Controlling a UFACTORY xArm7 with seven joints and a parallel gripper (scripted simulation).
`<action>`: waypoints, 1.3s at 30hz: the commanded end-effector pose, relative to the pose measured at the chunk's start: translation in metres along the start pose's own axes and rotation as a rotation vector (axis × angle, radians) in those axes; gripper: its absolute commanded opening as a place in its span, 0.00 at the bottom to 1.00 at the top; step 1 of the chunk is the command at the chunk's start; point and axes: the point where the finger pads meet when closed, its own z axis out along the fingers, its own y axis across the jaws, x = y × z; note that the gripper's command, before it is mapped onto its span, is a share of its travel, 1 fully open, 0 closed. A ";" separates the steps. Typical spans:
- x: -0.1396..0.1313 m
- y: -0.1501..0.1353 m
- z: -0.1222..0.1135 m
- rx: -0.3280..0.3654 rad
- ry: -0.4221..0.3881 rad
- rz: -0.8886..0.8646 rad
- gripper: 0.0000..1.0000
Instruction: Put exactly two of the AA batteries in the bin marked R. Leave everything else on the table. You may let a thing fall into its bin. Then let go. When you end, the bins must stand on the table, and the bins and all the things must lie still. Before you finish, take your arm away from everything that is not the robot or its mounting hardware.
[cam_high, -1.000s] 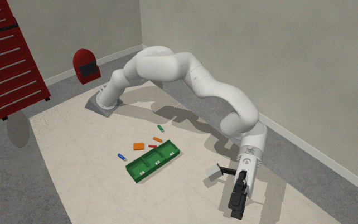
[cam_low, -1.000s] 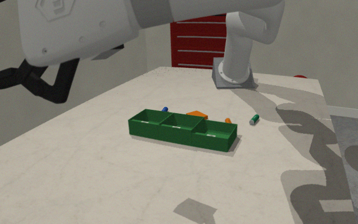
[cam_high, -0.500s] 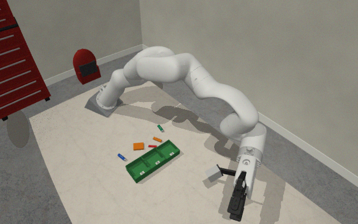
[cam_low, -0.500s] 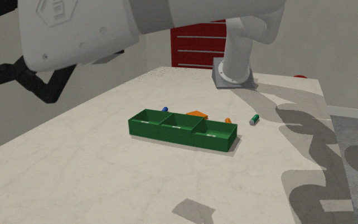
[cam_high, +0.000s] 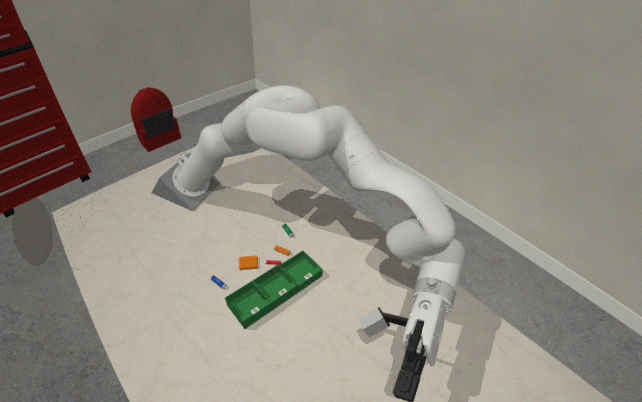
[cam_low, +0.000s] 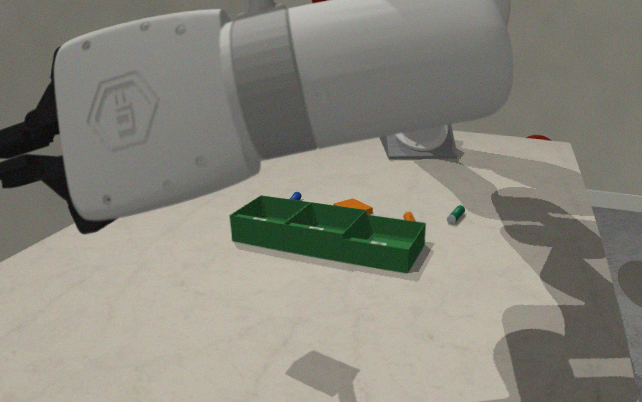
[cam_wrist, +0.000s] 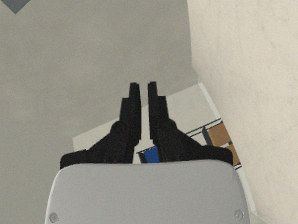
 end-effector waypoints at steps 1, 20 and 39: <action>0.007 -0.020 -0.004 -0.002 0.046 0.123 0.07; 0.051 -0.076 -0.015 0.002 0.169 0.428 0.07; 0.119 -0.133 -0.032 0.034 0.350 0.844 0.07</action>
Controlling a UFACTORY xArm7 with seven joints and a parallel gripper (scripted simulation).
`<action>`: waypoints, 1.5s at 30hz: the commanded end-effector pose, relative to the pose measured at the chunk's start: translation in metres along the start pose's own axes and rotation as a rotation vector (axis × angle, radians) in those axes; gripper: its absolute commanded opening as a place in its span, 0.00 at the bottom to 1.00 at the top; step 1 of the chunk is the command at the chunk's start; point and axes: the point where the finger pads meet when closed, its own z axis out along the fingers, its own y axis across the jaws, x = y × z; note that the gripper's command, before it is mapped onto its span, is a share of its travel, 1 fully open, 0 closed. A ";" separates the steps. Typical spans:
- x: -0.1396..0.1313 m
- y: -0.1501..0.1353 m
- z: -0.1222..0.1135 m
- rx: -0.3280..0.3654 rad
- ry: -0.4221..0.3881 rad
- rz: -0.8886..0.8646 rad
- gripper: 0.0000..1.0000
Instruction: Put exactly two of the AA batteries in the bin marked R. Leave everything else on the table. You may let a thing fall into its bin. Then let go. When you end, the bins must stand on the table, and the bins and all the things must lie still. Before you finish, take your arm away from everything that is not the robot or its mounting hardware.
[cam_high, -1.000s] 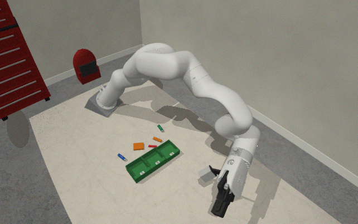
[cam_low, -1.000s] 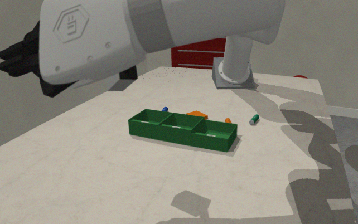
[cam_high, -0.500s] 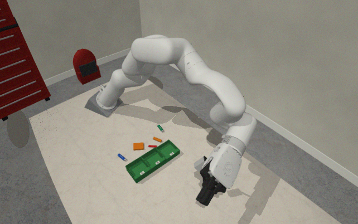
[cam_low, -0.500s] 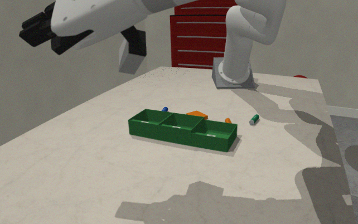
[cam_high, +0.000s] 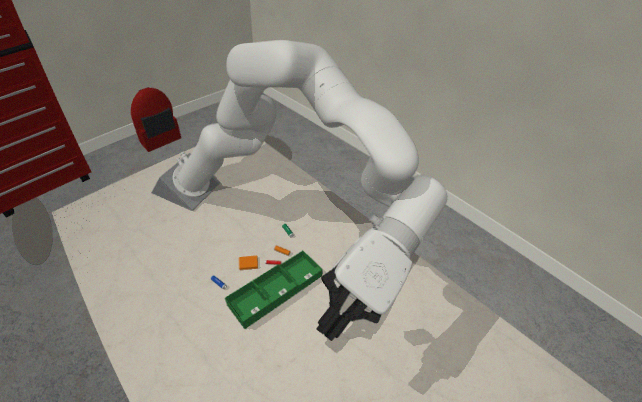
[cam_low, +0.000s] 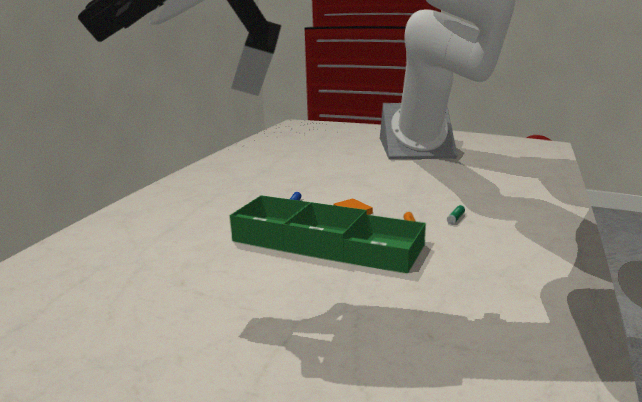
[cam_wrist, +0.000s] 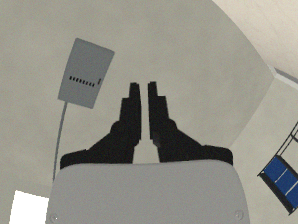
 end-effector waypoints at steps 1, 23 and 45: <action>0.004 -0.025 -0.002 0.004 0.046 0.125 0.07; 0.041 -0.111 -0.005 0.070 0.236 0.550 0.07; 0.098 -0.178 -0.013 0.173 0.453 0.978 0.07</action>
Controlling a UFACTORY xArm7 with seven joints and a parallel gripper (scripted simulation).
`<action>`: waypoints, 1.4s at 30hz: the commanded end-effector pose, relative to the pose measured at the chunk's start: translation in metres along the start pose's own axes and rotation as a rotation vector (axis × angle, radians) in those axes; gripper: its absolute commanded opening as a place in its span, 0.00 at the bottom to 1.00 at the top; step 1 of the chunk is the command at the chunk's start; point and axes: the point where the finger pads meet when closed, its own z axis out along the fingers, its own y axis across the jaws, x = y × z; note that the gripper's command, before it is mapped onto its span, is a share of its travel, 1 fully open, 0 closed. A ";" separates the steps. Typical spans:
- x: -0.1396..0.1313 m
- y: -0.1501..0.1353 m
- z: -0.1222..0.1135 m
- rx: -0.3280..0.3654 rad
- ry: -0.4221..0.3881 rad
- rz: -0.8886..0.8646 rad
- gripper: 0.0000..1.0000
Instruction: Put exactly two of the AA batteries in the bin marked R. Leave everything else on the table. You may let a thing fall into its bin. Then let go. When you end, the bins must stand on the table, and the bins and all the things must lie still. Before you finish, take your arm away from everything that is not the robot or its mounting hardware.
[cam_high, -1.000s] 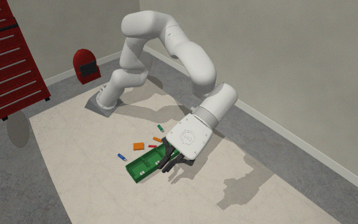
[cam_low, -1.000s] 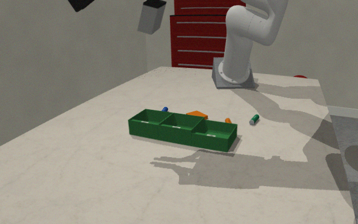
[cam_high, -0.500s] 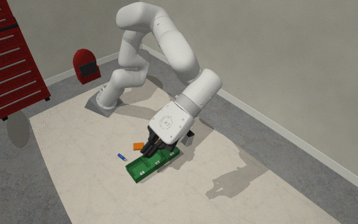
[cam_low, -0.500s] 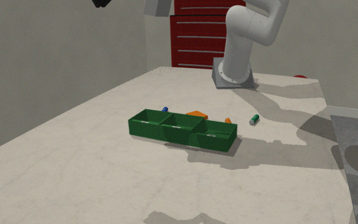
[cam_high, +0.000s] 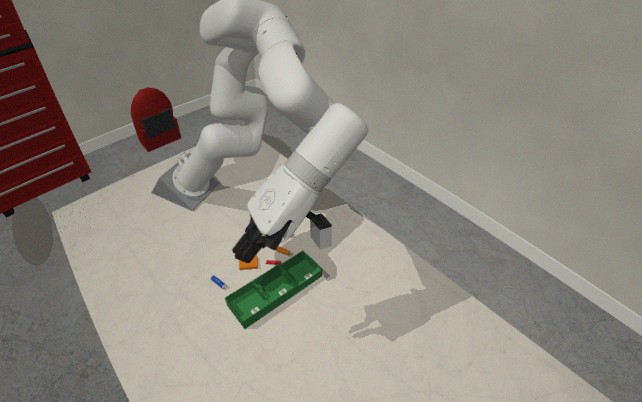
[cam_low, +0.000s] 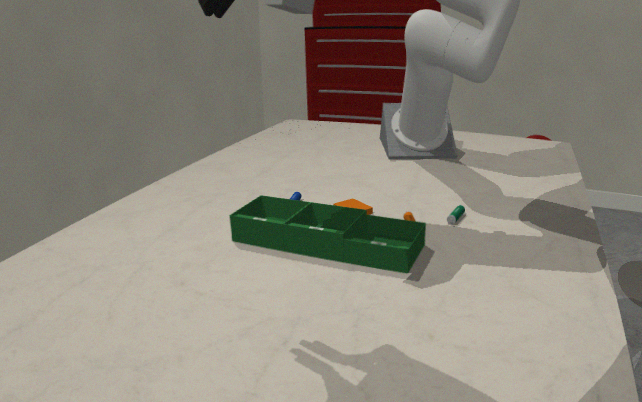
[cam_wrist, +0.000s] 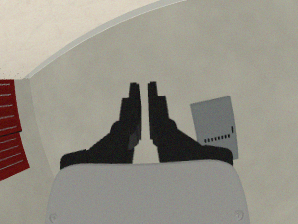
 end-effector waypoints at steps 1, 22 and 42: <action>-0.002 -0.019 0.002 0.023 0.049 0.102 0.07; 0.012 -0.110 0.013 0.211 0.274 0.553 0.07; 0.055 -0.190 0.013 0.479 0.485 0.945 0.07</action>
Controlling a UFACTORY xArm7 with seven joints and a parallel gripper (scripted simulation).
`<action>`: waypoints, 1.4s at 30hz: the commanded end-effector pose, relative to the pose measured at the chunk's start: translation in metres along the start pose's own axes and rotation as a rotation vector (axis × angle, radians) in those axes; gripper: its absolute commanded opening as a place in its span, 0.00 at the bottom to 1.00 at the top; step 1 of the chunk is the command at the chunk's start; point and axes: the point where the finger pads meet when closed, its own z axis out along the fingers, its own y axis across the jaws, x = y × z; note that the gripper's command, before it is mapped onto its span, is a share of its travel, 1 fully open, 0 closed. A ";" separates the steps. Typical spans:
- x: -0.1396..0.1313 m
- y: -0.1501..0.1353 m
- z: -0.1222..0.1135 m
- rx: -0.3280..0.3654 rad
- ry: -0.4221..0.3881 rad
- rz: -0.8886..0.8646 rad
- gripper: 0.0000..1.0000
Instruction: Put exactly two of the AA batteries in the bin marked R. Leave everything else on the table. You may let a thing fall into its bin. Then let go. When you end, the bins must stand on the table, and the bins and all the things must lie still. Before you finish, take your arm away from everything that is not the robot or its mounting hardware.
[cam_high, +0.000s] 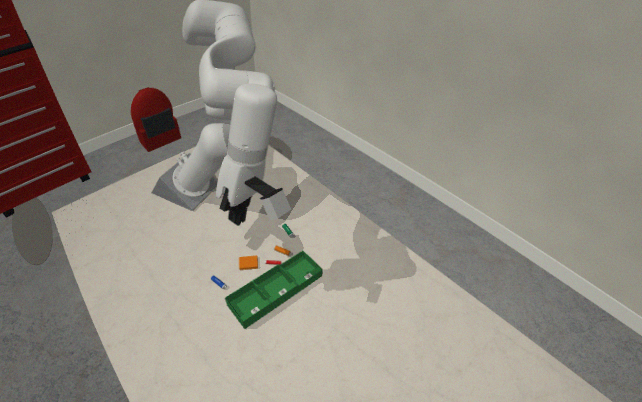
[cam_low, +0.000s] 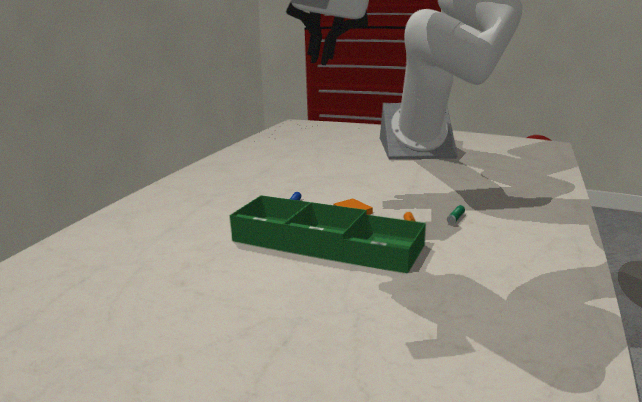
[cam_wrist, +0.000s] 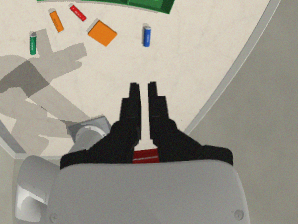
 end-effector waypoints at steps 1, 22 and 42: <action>-0.007 -0.017 0.006 0.055 0.042 0.088 0.07; -0.017 -0.063 0.023 0.229 0.105 0.289 0.07; 0.036 -0.006 0.106 0.227 0.109 0.257 0.07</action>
